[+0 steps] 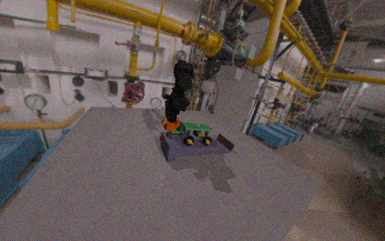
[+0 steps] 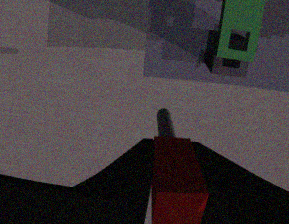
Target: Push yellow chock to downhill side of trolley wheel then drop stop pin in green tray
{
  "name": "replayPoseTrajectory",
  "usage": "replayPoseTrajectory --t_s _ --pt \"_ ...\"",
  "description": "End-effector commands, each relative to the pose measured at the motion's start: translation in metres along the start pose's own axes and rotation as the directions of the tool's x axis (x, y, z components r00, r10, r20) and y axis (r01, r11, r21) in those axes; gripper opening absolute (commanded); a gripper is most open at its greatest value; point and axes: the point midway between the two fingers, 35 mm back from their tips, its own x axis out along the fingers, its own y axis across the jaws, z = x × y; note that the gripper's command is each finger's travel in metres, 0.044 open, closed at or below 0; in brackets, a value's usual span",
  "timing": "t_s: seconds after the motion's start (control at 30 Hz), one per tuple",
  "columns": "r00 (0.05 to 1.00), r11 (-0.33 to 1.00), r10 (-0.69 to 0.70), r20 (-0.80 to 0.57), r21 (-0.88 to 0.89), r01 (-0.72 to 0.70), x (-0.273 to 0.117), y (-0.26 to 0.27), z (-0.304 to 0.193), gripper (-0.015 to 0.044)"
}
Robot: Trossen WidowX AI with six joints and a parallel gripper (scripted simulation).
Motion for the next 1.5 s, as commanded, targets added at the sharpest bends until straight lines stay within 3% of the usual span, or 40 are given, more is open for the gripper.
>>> replayPoseTrajectory --t_s 0.0,0.5,1.47 --pt "1.0 1.0 0.0 0.003 -0.001 0.0 0.001 0.015 0.0 0.0" --pt "1.0 1.0 0.002 0.003 -0.001 -0.002 0.001 0.043 0.002 0.0" --pt "1.0 1.0 0.002 0.013 -0.001 -0.002 -0.017 0.036 0.11 0.0"
